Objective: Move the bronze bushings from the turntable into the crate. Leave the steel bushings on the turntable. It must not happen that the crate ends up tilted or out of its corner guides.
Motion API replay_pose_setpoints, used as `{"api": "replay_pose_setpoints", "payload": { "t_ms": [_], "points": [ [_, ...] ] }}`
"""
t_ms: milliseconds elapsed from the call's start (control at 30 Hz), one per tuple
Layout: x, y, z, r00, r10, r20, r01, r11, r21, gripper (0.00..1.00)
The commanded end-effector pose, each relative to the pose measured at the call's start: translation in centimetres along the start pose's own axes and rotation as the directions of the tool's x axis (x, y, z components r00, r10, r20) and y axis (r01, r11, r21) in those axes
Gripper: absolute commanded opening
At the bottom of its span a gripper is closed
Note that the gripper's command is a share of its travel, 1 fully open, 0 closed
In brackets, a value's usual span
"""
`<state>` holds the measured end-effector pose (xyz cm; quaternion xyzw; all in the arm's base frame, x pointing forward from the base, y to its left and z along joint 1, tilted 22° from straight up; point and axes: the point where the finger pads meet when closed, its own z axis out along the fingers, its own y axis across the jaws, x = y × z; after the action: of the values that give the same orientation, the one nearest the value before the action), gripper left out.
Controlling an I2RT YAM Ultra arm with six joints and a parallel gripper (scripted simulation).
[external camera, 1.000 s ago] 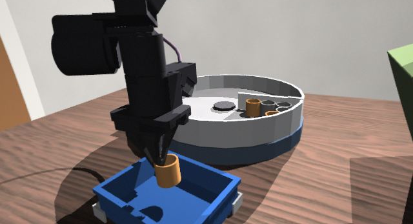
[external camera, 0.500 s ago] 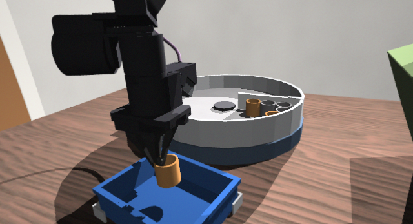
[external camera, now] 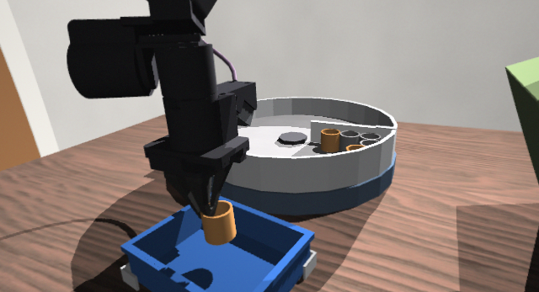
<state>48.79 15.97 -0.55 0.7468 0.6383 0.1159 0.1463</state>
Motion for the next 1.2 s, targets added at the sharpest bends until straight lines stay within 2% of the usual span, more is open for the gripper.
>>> {"api": "replay_pose_setpoints", "payload": {
  "t_ms": [0,133,333,1167],
  "points": [
    [0.25,1.67,-2.03,1.000,-0.003,-0.009,0.002,0.999,-0.047,0.00],
    [-0.21,2.00,-1.89,1.000,0.005,-0.006,-0.006,0.999,-0.047,0.00],
    [0.33,1.78,-1.99,1.000,-0.006,-0.010,0.005,0.999,-0.047,0.00],
    [0.33,1.78,-1.99,1.000,-0.005,-0.010,0.005,0.999,-0.047,0.00]
  ]
}}
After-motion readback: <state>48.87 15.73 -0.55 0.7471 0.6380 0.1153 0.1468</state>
